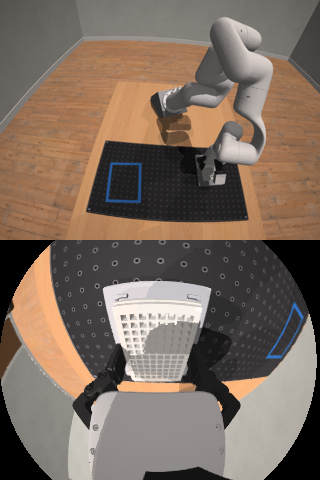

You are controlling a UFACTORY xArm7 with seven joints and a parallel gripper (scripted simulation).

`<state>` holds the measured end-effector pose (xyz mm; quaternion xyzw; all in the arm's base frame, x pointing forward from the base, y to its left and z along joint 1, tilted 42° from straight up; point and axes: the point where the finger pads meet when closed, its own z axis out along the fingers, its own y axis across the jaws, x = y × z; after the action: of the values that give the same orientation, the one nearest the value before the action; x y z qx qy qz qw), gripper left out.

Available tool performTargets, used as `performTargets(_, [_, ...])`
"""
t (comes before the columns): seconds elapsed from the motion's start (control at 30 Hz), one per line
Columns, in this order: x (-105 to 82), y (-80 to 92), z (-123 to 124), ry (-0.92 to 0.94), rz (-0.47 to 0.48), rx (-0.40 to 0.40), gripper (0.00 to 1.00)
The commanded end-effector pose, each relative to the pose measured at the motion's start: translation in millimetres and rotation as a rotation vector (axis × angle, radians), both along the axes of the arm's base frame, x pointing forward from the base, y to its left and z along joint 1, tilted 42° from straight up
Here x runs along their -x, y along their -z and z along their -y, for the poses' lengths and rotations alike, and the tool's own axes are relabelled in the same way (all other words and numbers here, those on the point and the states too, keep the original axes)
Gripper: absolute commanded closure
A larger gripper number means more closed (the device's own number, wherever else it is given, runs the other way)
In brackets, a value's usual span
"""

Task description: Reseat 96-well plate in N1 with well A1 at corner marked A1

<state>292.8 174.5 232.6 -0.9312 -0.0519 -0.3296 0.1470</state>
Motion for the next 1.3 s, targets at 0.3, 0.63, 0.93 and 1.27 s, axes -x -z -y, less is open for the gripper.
performTargets(0.3, [-1.5, 0.5, -0.7, 0.000, 0.002, -0.001, 1.00])
performTargets(0.63, [-2.3, 1.5, -1.1, 0.000, 0.002, -0.001, 1.00])
performTargets(0.93, [-3.2, 2.6, -1.6, 0.000, 0.002, -0.001, 1.00])
performTargets(1.27, [-4.0, 3.6, -2.0, 0.000, 0.002, -0.001, 1.00])
